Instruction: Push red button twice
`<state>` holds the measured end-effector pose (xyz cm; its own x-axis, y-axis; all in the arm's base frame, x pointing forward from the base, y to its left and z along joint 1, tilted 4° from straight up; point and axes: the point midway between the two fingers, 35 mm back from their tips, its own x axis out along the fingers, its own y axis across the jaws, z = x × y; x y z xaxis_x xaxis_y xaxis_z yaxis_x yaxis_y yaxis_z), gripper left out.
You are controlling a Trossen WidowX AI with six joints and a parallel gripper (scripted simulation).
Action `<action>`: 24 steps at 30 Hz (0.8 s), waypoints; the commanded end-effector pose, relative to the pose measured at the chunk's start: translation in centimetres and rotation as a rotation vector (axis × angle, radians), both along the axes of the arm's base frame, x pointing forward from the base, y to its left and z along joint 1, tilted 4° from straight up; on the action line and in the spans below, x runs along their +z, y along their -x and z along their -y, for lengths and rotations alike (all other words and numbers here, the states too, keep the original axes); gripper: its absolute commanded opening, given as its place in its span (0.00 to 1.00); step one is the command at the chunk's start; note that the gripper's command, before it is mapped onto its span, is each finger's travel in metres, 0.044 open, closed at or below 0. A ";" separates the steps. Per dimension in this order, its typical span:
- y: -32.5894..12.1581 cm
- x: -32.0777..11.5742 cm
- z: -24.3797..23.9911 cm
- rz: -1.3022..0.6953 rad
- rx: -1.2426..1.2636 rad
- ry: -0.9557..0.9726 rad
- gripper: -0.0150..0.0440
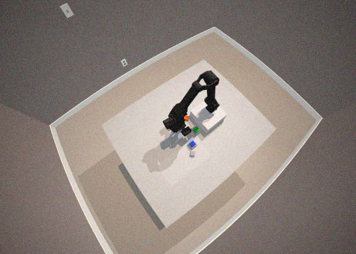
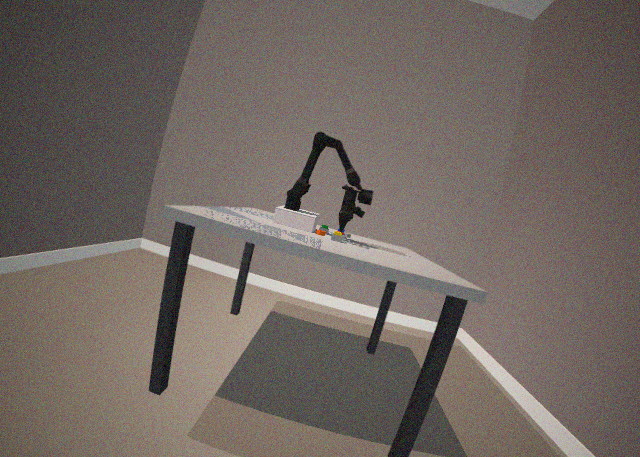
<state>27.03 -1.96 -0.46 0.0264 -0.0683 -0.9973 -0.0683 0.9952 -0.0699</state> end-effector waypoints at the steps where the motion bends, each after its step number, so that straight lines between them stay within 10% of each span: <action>1: 0.2 -0.2 0.1 -0.008 0.004 0.006 0.29; 24: 0.2 3.0 -0.1 -0.008 0.004 0.006 0.29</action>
